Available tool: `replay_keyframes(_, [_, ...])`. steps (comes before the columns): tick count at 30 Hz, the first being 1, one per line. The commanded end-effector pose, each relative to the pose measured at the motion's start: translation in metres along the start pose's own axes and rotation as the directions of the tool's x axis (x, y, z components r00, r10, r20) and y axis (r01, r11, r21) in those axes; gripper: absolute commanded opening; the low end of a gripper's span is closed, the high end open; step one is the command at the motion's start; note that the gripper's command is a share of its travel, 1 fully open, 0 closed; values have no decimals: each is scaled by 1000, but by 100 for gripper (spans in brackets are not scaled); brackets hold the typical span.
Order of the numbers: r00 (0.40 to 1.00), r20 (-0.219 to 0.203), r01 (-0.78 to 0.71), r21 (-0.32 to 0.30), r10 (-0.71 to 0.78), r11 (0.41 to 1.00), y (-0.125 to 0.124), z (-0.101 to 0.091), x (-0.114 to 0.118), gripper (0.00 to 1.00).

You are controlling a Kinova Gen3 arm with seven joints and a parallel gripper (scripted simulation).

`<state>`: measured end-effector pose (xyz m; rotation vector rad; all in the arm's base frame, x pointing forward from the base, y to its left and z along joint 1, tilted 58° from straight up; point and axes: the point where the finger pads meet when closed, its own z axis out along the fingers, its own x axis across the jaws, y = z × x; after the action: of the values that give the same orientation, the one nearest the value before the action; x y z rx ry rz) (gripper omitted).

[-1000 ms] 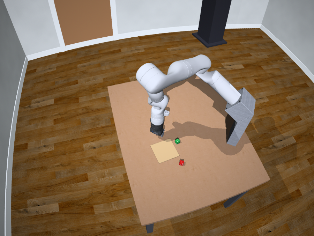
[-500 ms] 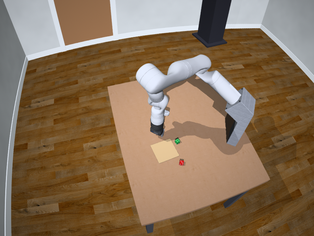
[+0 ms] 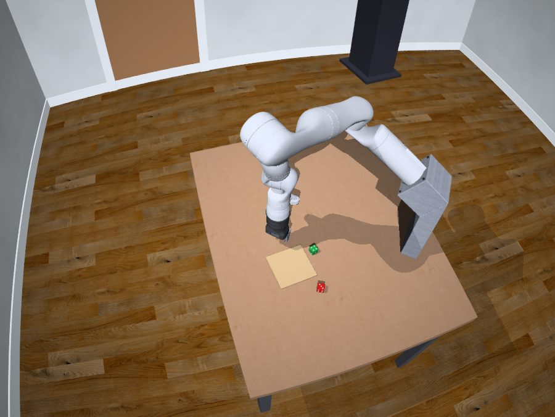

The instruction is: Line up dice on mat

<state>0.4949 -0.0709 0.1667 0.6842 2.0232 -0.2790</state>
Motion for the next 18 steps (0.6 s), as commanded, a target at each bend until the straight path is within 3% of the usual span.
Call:
replay_keyframes(1, [1000, 0, 0, -1, 0, 1000, 0, 0, 0, 100])
replay_keyframes(10, [1000, 0, 0, -1, 0, 1000, 1, 0, 2, 100])
replay_keyframes(18, [1000, 0, 0, -1, 0, 1000, 3, 0, 26, 100])
